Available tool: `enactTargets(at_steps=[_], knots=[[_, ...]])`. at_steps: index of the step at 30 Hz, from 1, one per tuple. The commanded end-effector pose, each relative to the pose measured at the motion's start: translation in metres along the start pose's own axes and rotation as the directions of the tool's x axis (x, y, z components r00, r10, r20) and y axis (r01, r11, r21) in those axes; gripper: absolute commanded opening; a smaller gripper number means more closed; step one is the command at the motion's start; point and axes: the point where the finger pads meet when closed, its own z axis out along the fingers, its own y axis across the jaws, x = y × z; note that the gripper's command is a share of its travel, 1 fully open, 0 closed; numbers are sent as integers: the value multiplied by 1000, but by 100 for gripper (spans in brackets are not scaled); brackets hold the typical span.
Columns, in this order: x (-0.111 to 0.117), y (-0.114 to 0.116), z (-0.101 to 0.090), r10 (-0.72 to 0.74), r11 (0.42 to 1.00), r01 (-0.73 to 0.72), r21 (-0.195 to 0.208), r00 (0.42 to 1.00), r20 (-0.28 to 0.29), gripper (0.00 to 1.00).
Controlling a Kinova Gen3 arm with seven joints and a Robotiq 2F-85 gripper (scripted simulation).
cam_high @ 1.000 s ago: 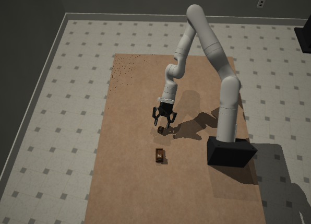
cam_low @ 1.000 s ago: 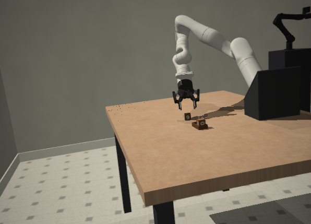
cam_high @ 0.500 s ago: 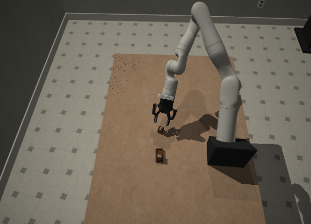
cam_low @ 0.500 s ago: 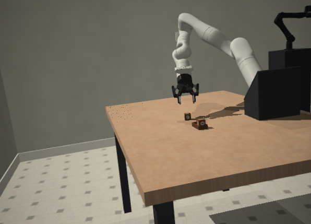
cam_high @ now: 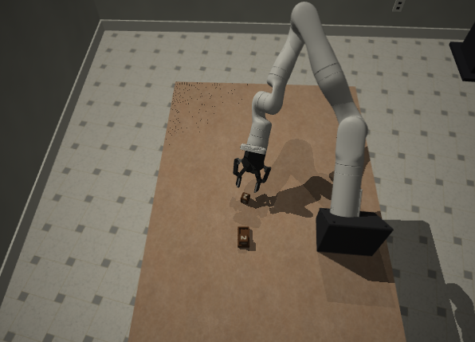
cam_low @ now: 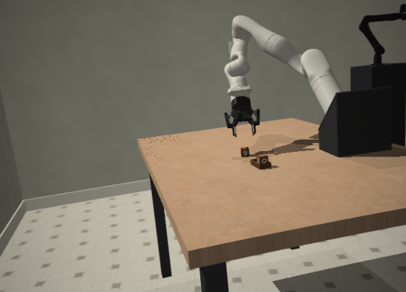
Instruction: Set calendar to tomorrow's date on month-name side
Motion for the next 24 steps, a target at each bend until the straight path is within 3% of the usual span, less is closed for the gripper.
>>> enactTargets(at_steps=[1,16,24], knots=[[7,0,0,-20,1000,20,0,1000,0,67],[9,1,0,-18,1000,19,-2,983,182,67],[9,3,-2,-16,1000,20,-13,977,215,67]])
